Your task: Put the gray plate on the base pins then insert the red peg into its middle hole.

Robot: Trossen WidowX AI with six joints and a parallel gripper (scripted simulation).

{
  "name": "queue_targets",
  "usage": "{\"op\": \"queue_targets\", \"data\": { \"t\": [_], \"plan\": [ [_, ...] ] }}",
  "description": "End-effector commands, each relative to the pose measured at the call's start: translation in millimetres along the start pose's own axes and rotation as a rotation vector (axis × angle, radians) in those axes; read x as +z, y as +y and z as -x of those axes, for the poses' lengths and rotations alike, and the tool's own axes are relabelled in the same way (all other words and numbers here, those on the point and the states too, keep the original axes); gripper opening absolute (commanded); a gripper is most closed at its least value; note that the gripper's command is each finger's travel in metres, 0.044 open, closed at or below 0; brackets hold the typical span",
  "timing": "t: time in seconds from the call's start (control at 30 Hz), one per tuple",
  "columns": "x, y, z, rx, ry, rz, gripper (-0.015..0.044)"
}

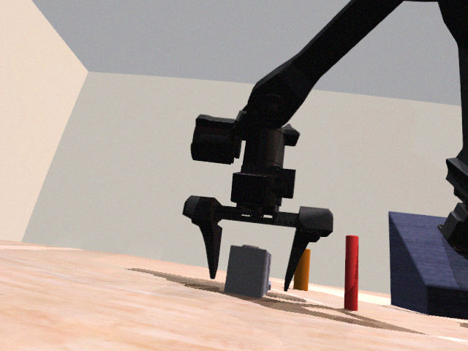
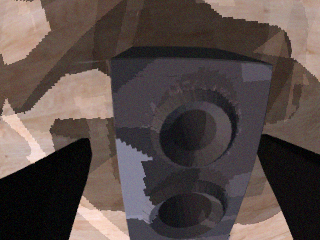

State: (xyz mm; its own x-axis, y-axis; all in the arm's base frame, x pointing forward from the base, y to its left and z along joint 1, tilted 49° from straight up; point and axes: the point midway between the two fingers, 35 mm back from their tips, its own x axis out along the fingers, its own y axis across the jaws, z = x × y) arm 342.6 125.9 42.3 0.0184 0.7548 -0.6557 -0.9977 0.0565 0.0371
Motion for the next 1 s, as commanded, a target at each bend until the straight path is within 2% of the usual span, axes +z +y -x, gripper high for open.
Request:
{"op": "queue_targets", "data": {
  "t": [0.0, 0.33, 0.77, 0.97],
  "plan": [
    [-1, 2, -1, 0.003, -0.004, -0.009, 0.0361],
    [-1, 2, -1, 0.003, -0.004, -0.009, 0.0099],
    [-1, 2, -1, 0.003, -0.004, -0.009, 0.0],
    [-3, -2, 12, 0.001, 0.001, -0.01, 0.0]
  ]
}}
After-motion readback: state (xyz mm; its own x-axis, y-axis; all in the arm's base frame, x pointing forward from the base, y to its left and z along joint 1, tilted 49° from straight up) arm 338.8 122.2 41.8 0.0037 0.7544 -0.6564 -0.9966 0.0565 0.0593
